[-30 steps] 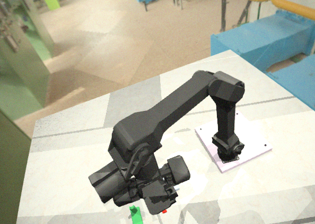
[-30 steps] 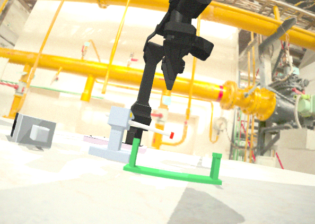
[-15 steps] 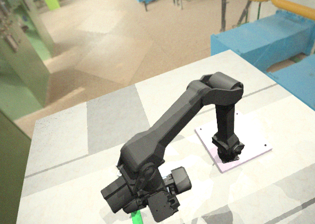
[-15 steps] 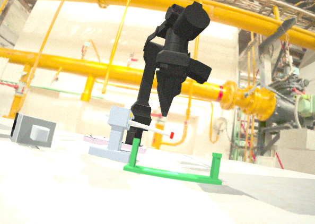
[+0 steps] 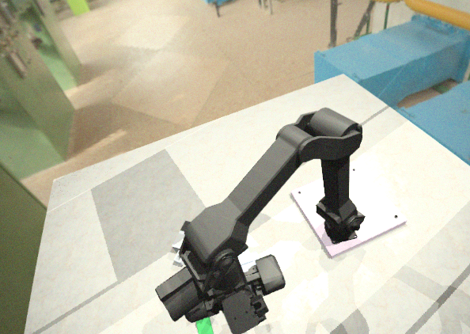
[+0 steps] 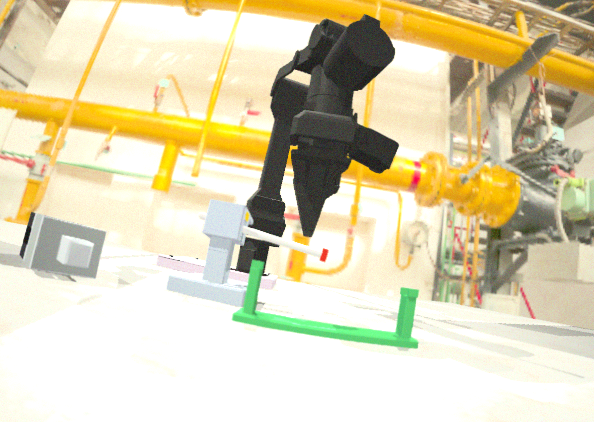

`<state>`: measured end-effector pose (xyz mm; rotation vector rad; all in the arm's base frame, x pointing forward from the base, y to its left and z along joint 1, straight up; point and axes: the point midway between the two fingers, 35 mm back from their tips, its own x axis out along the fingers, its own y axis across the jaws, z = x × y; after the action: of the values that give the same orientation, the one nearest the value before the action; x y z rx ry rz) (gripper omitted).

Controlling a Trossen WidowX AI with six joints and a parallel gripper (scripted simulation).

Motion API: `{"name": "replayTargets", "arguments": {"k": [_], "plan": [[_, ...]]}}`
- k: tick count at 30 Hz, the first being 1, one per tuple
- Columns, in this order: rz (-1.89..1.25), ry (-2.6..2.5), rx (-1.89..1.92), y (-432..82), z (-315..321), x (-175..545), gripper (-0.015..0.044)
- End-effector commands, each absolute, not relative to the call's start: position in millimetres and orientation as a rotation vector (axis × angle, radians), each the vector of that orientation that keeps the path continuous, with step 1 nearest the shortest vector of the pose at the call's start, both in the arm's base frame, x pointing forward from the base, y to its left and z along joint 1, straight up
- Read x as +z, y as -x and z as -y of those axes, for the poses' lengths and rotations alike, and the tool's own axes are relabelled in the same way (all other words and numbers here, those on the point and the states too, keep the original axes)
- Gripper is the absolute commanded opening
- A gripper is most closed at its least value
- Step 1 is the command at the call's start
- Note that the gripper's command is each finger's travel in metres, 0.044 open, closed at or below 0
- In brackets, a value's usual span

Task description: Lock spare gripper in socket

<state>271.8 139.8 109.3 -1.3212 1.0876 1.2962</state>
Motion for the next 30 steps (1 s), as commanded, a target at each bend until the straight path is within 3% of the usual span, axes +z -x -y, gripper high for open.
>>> {"name": "replayTargets", "arguments": {"k": [1, 30], "plan": [[-1.099, 1.316, 1.305, -271.3, -139.9, 99.2, 0.03], [-1.099, 1.316, 1.305, -272.4, -139.5, 64.4, 0.03]]}}
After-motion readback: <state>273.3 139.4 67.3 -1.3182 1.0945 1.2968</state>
